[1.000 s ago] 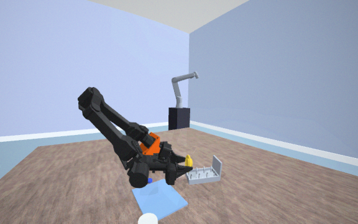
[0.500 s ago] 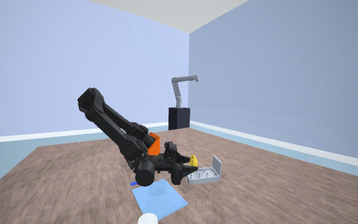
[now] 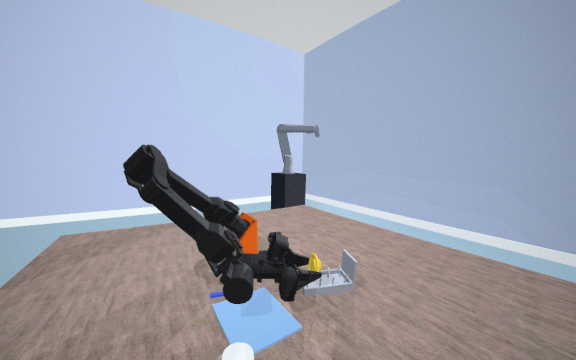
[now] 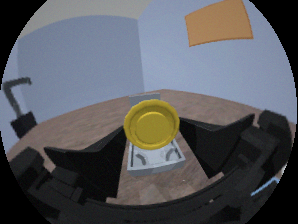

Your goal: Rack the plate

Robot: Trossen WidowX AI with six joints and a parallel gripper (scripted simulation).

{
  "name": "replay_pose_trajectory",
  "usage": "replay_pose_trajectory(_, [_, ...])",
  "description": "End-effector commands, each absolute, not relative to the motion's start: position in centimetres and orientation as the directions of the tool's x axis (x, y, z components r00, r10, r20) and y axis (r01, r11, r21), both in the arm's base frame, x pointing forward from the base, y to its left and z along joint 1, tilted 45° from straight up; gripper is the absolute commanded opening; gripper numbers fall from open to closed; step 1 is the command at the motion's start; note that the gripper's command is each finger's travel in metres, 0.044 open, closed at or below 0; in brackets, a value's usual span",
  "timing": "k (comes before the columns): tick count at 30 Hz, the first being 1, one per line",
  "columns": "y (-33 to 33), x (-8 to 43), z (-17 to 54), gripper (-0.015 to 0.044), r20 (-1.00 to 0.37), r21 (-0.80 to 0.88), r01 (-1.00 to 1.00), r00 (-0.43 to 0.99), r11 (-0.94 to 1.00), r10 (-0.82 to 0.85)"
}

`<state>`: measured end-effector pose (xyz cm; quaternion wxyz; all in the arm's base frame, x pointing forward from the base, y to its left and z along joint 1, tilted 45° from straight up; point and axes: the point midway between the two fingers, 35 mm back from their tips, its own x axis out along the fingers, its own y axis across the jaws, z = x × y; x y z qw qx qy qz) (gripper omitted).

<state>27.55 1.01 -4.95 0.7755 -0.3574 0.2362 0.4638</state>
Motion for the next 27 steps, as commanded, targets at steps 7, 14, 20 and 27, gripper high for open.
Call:
replay_pose_trajectory(7, [0.75, 27.43, -5.29, 0.0, -0.699, -0.332, -0.889, 0.457, 0.317, 0.55])
replay_pose_trajectory(14, [0.75, 27.43, -5.29, 0.0, -0.699, -0.332, -0.889, 0.457, 0.317, 0.55])
replay_pose_trajectory(20, [0.76, 27.43, -5.38, 0.0157, -0.699, -0.332, -0.89, 0.455, 0.313, 0.551])
replay_pose_trajectory(27, [0.76, 27.43, -5.38, 0.0341, -0.699, -0.332, -0.89, 0.455, 0.313, 0.551])
